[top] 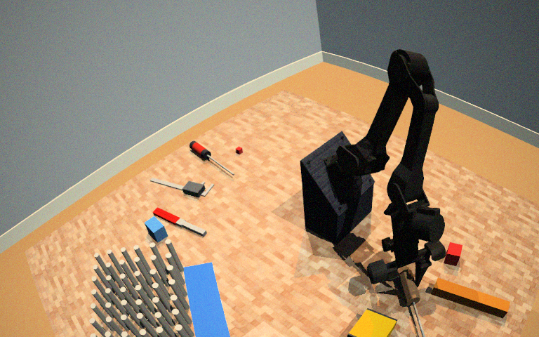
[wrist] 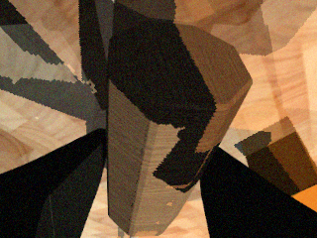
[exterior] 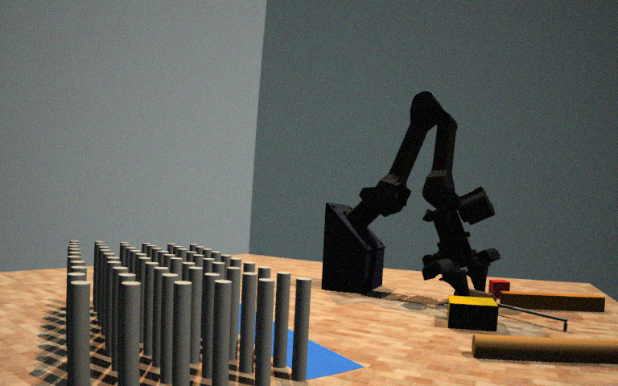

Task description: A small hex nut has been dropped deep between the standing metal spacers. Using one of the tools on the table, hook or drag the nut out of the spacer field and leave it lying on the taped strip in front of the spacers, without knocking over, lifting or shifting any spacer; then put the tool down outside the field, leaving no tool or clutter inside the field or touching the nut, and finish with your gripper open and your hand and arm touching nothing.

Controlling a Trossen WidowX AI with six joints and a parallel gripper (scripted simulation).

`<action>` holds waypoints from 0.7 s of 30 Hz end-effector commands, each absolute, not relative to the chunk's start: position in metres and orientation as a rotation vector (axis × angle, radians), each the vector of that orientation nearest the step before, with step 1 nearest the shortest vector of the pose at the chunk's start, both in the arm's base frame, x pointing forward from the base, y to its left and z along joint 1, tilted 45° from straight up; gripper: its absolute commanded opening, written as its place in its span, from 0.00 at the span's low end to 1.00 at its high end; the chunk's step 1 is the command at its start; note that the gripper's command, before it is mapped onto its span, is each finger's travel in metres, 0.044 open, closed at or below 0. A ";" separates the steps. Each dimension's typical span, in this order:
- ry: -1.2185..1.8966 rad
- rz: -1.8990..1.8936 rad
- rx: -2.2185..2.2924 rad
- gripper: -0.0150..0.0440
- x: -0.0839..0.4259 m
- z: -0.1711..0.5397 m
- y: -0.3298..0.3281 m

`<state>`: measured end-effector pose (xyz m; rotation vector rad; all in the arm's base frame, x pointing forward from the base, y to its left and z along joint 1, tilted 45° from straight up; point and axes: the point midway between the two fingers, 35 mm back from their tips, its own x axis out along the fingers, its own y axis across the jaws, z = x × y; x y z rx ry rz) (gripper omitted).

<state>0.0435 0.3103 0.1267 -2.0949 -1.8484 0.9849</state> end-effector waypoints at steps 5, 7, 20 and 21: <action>-1.848 0.994 -2.107 0.25 0.059 0.145 0.302; -1.849 0.997 -2.111 0.25 0.063 0.152 0.297; -1.856 1.007 -2.119 0.25 0.081 0.198 0.256; -1.856 1.007 -2.118 0.25 0.081 0.202 0.252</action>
